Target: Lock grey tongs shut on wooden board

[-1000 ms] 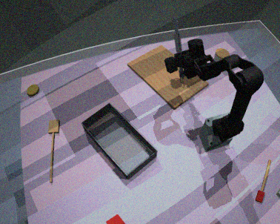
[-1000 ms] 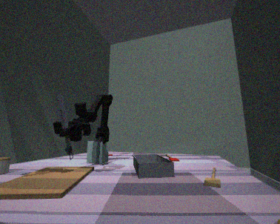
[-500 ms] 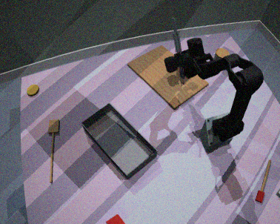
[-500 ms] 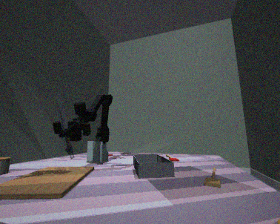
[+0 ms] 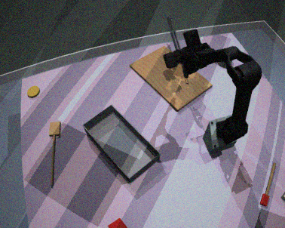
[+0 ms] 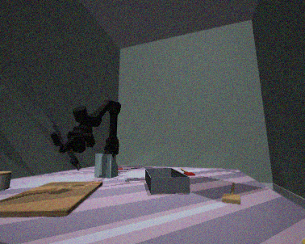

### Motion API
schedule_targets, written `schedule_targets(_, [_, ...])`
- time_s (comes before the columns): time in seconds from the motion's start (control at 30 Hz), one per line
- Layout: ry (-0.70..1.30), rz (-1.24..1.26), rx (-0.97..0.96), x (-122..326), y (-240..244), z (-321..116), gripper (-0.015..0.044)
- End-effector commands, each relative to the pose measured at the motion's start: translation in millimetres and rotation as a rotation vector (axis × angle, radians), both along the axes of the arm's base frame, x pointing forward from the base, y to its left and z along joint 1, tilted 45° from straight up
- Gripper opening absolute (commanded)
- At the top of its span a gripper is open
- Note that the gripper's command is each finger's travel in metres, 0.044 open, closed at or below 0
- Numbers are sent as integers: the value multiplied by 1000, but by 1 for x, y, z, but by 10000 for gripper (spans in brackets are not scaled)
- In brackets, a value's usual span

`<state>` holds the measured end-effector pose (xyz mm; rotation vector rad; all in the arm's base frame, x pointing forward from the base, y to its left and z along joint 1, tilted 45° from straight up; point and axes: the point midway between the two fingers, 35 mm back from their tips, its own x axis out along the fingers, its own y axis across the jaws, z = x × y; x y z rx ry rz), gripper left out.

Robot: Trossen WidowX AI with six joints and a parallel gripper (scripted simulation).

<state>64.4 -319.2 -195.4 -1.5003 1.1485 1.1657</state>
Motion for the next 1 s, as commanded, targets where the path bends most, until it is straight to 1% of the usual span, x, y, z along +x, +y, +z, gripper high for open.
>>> schedule_targets(0.0, [10, 7, 49, 1, -7, -7, -150])
schedule_targets(0.47, [37, 15, 225, 2, -15, -20, -150])
schedule_targets(0.97, [66, 25, 416, 3, -18, -23, -150])
